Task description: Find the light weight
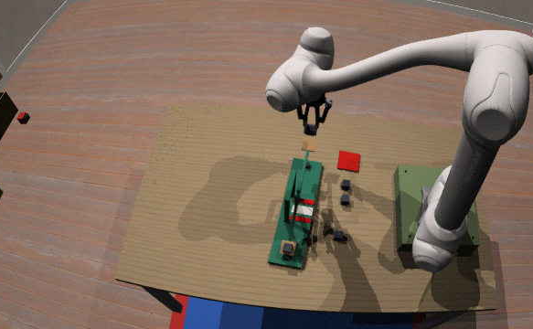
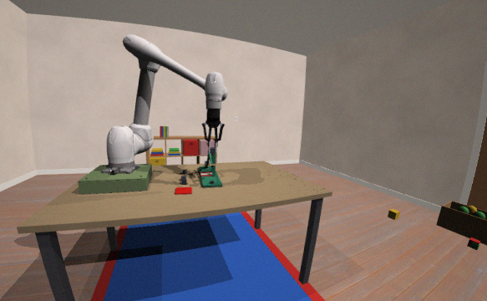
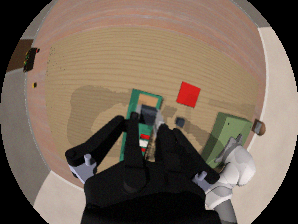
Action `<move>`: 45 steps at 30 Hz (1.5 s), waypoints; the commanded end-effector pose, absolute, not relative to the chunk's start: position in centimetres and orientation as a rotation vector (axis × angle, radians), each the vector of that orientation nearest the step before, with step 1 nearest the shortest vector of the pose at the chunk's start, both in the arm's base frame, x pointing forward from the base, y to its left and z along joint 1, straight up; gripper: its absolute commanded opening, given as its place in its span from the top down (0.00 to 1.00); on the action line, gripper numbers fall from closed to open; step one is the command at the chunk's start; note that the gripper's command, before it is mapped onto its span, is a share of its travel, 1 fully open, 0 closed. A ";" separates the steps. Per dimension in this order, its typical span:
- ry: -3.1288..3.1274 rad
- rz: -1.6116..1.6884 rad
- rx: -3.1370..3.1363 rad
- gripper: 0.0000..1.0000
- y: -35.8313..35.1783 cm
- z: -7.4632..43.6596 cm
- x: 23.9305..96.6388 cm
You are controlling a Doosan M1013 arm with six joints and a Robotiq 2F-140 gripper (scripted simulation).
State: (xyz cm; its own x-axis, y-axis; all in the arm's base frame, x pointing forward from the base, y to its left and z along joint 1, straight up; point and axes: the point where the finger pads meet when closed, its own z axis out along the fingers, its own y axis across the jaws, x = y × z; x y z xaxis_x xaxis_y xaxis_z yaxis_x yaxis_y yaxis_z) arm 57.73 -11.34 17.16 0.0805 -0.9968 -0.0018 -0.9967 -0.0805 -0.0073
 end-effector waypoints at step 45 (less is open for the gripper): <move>2.130 -0.002 -2.302 0.76 -11.2 10.9 57.8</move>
State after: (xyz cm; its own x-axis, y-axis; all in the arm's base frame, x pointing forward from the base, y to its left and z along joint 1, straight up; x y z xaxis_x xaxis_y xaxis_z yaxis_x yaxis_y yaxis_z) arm 57.74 -11.33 11.12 0.0805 -0.9968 -0.0035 -0.9968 -0.0805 -0.0015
